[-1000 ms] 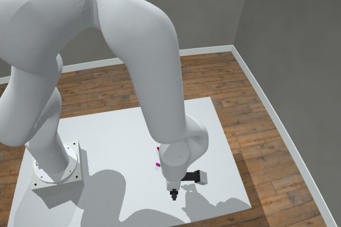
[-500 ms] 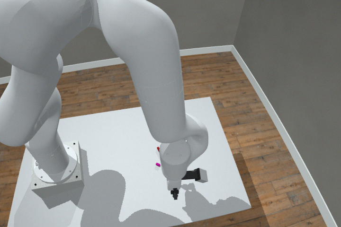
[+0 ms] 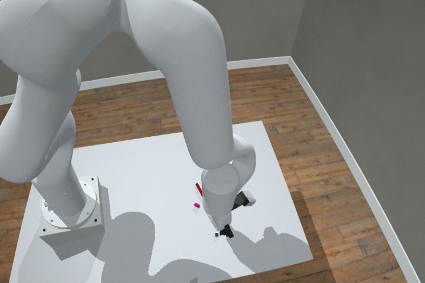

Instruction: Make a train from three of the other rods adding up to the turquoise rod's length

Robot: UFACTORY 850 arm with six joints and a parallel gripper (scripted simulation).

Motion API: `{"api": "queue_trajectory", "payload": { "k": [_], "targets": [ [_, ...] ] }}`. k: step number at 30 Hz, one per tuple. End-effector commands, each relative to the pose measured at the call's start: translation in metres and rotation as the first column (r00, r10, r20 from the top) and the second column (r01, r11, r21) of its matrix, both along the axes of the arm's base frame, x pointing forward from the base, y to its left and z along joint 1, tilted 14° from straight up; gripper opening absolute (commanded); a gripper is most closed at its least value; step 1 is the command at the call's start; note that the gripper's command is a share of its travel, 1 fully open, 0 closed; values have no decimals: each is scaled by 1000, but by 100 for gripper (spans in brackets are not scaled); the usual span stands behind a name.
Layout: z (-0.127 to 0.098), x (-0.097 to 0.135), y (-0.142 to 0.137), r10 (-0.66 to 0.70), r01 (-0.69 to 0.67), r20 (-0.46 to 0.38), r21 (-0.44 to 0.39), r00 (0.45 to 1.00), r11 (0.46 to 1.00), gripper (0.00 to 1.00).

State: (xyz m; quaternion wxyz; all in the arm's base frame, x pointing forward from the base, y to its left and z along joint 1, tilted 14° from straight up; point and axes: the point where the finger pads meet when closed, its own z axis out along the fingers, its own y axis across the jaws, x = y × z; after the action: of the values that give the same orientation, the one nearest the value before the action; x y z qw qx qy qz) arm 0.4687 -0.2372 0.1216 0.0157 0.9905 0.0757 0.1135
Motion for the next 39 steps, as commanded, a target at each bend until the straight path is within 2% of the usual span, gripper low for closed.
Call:
{"api": "queue_trajectory", "payload": {
  "k": [1,7,9,11,17,24,26,27,30,39],
  "targets": [
    [0,4,7,163,-162,16,-33,986,986,100],
    [-1,8,16,363,-362,1,-84,932,928,100],
    [-1,8,16,363,-362,1,-84,932,928,100],
    [-2,10,21,474,-472,-13,-111,881,874,100],
    [-3,13,30,634,-632,-42,-151,773,760,100],
    [-4,17,41,793,-792,-86,-191,603,581,100],
    [-4,17,41,793,-792,-86,-191,603,581,100],
    [-4,19,45,843,-841,-105,-203,528,502,100],
    [-5,20,49,883,-881,-125,-213,453,422,100],
    [-6,25,63,966,-965,-197,-232,170,122,100]
  ]
}}
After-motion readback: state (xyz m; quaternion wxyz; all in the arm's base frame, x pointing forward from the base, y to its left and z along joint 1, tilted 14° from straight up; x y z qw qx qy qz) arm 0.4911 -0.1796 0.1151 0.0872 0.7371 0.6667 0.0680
